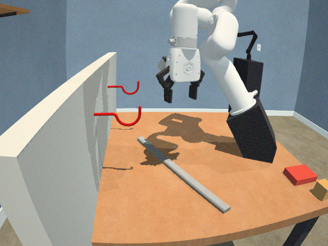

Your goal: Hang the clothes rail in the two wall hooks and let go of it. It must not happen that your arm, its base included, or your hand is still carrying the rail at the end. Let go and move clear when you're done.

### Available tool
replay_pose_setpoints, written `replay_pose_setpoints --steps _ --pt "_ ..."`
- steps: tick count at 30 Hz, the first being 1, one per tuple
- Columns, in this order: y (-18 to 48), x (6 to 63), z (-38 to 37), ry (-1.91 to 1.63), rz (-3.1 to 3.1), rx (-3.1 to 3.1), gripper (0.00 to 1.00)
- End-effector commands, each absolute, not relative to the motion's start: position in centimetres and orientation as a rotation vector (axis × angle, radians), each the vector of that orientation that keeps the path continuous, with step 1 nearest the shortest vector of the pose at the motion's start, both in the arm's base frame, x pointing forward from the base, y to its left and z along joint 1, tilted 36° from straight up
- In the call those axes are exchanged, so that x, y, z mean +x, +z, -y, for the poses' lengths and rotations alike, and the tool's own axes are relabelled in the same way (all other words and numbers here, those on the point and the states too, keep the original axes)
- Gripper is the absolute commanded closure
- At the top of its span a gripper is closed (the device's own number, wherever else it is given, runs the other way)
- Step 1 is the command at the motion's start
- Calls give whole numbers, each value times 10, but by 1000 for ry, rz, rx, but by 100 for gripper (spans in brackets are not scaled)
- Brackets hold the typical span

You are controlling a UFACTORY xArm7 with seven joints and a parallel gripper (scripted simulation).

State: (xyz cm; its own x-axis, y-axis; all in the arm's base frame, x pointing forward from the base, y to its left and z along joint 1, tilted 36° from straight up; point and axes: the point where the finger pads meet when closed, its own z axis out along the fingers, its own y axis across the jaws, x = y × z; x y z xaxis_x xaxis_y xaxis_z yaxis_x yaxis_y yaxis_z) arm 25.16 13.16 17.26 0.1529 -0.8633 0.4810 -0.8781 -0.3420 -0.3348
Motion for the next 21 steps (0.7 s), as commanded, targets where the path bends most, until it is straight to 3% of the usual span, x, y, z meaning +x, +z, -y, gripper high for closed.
replay_pose_setpoints --steps 1,21 --pt "171 253 -132 961 1788 2370 0" --pt "146 267 -120 961 1788 2370 0"
